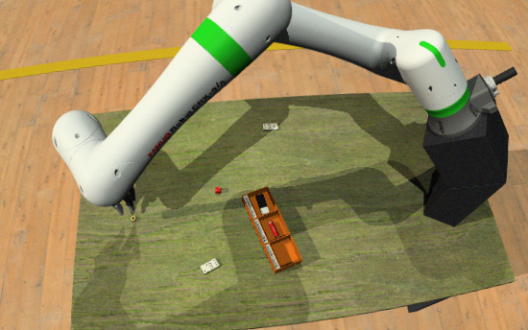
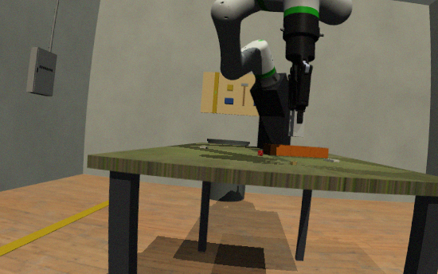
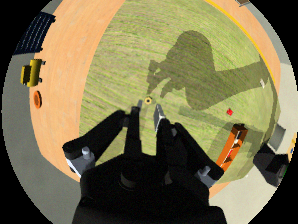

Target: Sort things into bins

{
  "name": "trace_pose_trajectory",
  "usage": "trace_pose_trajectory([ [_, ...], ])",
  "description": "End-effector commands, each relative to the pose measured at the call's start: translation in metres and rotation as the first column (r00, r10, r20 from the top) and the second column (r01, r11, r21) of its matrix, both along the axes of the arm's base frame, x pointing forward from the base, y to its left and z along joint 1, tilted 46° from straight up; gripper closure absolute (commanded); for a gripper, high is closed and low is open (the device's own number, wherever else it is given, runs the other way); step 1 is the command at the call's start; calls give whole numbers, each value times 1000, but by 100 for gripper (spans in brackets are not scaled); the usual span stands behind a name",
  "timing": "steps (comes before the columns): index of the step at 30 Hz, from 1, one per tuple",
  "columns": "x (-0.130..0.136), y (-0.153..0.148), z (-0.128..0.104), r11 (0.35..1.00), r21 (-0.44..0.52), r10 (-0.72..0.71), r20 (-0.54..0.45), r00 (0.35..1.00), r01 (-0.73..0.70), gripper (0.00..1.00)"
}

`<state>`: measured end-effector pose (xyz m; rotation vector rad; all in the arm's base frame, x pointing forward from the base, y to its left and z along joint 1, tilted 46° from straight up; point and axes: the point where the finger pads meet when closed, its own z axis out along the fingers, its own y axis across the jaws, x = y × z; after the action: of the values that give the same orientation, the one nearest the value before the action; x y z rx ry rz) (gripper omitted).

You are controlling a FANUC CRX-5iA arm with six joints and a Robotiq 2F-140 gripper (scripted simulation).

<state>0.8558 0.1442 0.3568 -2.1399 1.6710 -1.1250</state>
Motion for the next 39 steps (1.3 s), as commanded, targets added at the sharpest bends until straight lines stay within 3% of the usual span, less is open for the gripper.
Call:
trace_pose_trajectory([
  [1, 0, 0, 0, 1000, 0, 0, 1, 1000, 0, 73],
  [22, 0, 0, 0, 1000, 0, 0, 1, 1000, 0, 73],
  [39, 38, -16, -38, 1000, 0, 0, 1, 1000, 0, 73],
])
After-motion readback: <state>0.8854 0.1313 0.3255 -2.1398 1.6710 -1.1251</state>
